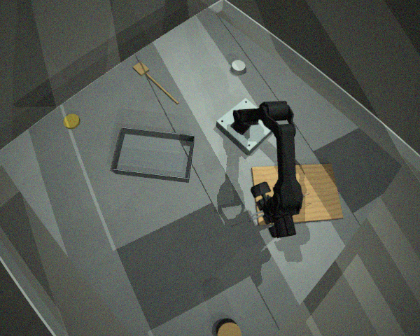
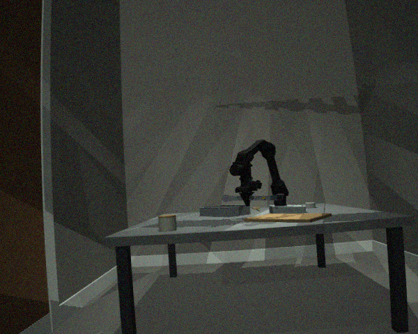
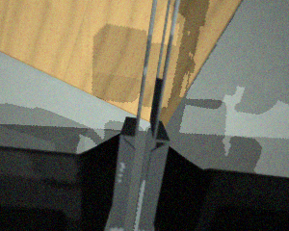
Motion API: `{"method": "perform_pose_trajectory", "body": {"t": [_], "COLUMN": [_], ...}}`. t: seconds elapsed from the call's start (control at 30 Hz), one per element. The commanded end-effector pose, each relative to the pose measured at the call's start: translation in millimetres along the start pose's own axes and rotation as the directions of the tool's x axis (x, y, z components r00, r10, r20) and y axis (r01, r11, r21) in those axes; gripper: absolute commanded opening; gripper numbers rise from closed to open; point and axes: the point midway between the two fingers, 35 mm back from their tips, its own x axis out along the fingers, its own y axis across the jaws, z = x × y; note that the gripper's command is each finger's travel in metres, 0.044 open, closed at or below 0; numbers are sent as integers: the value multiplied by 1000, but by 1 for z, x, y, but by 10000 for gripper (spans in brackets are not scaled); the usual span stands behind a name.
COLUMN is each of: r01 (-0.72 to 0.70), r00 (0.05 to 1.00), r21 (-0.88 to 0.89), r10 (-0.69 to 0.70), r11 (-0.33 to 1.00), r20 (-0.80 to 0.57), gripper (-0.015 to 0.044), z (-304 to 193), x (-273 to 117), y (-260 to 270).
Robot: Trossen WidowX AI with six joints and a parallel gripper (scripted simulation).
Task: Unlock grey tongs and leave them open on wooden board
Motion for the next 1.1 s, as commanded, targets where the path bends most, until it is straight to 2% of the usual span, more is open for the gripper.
{"method": "perform_pose_trajectory", "body": {"t": [0.0, 0.67, 1.07], "r01": [12, -2, -3], "r00": [1000, 1000, 1000], "r21": [62, 315, 323], "r10": [-12, -7, -6], "r11": [998, 949, 946], "r20": [6, 26, 27], "gripper": [-150, -150, -150], "z": [31, 164, 169], "x": [-4, -5, -5], "y": [-10, -12, -11]}}
